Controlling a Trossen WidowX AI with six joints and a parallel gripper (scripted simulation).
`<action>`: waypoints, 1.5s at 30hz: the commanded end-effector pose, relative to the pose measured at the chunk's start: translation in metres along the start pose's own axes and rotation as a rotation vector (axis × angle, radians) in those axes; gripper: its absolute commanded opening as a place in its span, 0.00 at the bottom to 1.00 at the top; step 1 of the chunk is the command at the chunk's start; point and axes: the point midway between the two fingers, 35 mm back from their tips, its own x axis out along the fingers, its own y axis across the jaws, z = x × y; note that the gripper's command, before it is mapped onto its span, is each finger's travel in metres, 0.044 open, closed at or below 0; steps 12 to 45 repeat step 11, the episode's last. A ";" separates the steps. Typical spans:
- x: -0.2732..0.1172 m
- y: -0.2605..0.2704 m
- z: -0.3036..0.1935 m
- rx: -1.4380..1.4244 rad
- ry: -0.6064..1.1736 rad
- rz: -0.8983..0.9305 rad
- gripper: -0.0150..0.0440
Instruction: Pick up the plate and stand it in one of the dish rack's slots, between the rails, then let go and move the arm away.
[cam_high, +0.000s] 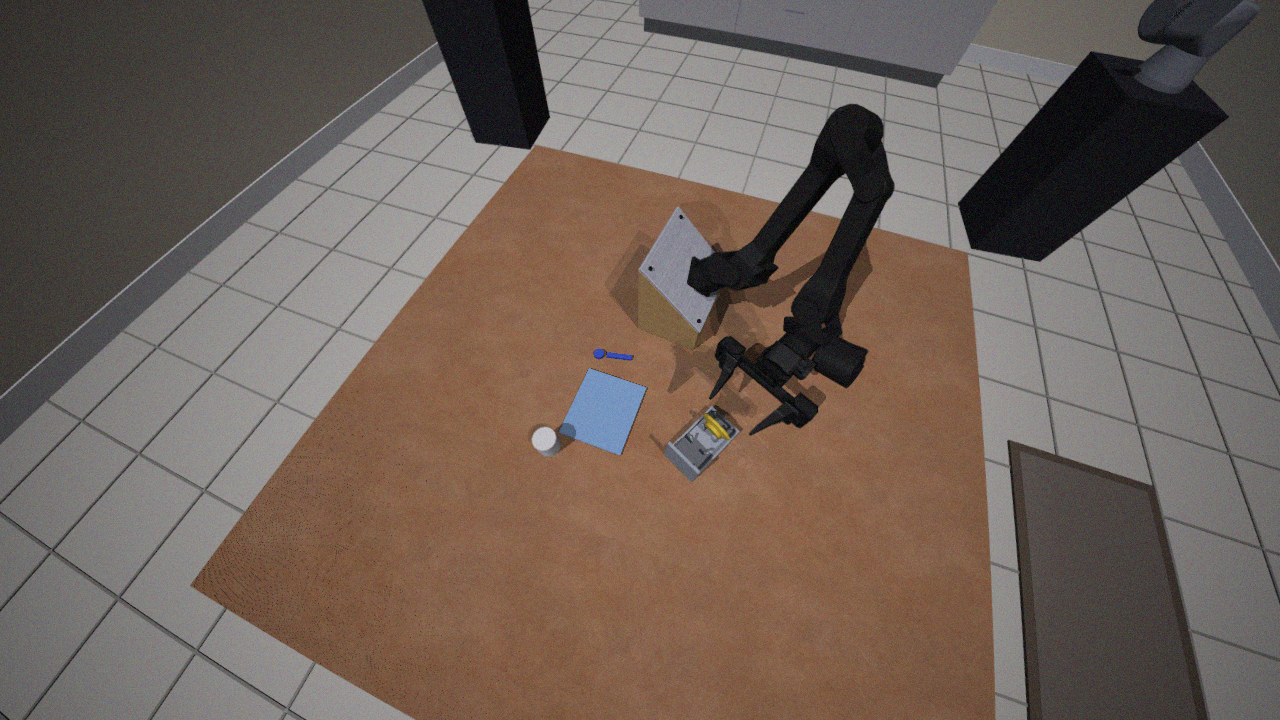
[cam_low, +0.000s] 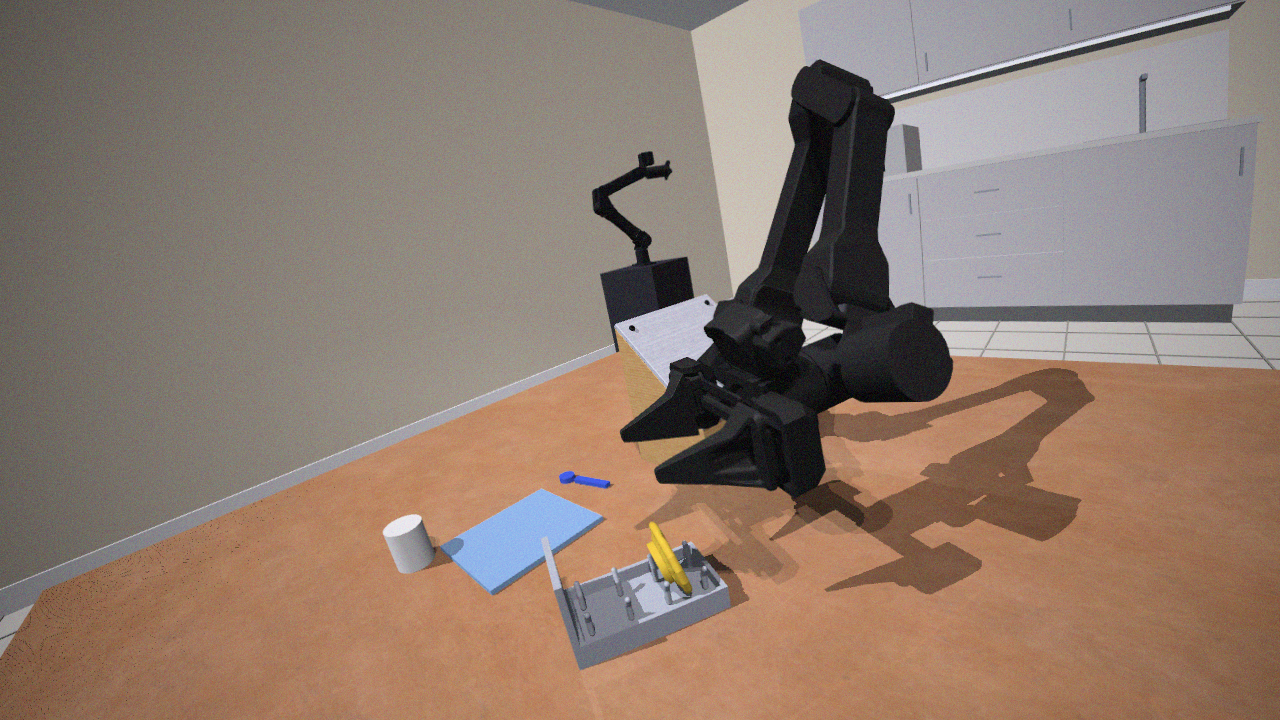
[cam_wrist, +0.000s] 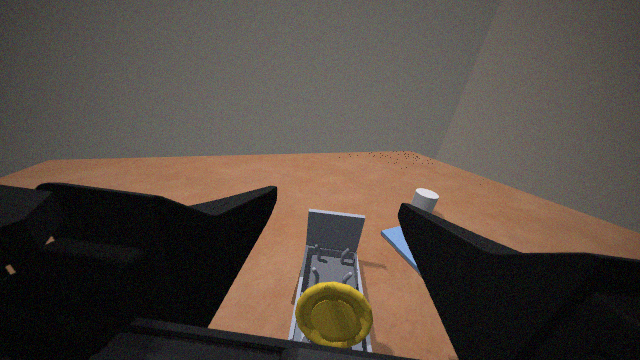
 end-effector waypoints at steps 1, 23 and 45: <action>-0.002 0.000 0.016 -0.010 -0.004 0.003 0.93; 0.017 -0.011 0.017 -0.230 0.061 -0.109 0.93; 0.017 -0.011 0.017 -0.230 0.061 -0.109 0.93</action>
